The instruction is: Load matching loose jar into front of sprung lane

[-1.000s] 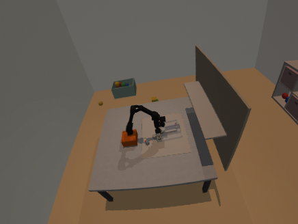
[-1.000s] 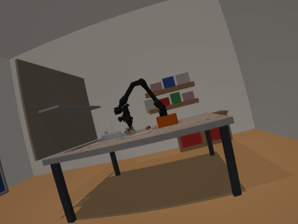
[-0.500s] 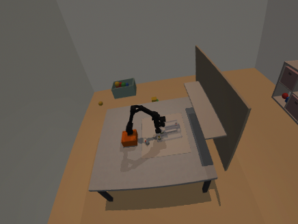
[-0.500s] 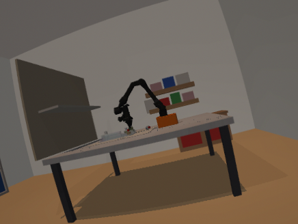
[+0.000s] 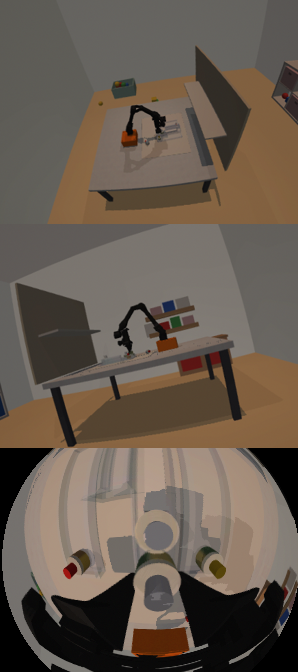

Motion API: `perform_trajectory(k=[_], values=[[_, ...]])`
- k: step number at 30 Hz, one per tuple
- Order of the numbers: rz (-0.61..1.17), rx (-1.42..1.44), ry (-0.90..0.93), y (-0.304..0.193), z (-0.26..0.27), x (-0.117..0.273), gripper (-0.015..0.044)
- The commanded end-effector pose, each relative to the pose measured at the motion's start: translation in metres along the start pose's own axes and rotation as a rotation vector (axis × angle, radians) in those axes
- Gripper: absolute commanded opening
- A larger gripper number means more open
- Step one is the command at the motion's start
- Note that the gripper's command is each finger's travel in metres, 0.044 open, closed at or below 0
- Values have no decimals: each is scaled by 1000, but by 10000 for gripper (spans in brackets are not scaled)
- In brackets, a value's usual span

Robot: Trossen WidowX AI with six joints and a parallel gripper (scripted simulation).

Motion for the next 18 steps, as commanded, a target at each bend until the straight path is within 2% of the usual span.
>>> perform_trajectory(k=[1,18], values=[[-33,-3,-12,7,-2,5,0],[-33,-3,-12,9,-3,5,0]])
Point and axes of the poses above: the point midway between the two fingers, 35 mm back from their tips, its own x axis back along the fingers, its own z axis across the jaws, y = z × x, the point moved 10 cm from there along x, back along the fingers, and after that the axes turned 15 degrees about x, right-handed, at the moved point
